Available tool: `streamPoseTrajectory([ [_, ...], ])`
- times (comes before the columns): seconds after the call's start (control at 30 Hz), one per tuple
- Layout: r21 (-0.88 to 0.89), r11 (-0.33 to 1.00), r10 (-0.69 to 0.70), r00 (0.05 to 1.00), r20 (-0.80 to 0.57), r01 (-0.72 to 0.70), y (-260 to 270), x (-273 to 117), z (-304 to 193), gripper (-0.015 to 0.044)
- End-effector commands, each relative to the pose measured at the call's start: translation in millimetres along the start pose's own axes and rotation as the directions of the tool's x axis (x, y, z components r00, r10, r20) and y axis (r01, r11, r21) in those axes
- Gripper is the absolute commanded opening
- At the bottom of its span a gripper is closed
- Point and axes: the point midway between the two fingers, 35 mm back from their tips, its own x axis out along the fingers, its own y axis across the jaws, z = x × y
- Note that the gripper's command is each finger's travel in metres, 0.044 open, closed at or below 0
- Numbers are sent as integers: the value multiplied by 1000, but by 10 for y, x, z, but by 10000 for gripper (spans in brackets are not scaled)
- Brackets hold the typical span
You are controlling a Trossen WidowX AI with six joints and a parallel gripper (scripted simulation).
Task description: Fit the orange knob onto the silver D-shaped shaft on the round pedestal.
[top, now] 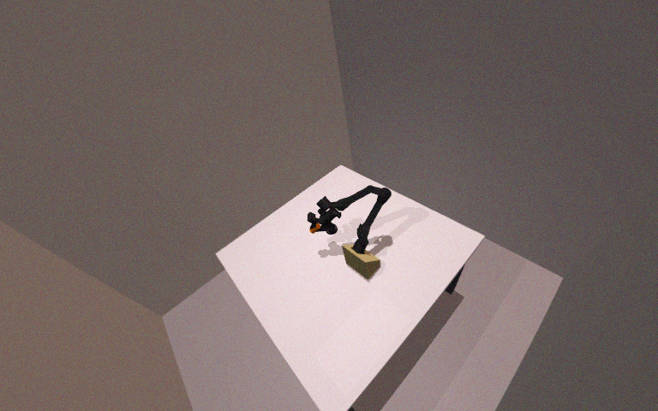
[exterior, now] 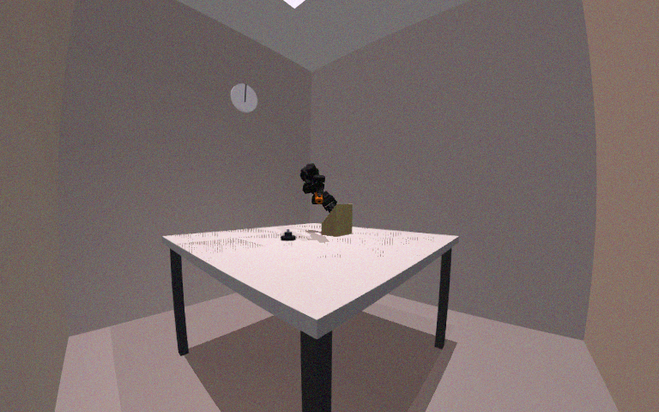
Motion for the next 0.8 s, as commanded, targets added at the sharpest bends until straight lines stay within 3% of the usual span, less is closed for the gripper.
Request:
streamPoseTrajectory([
  [0.0,4,998,-57,998,3,57,19,39,12,0],
  [0.77,13,883,-470,883,-8,470,-162,361,15,0],
])
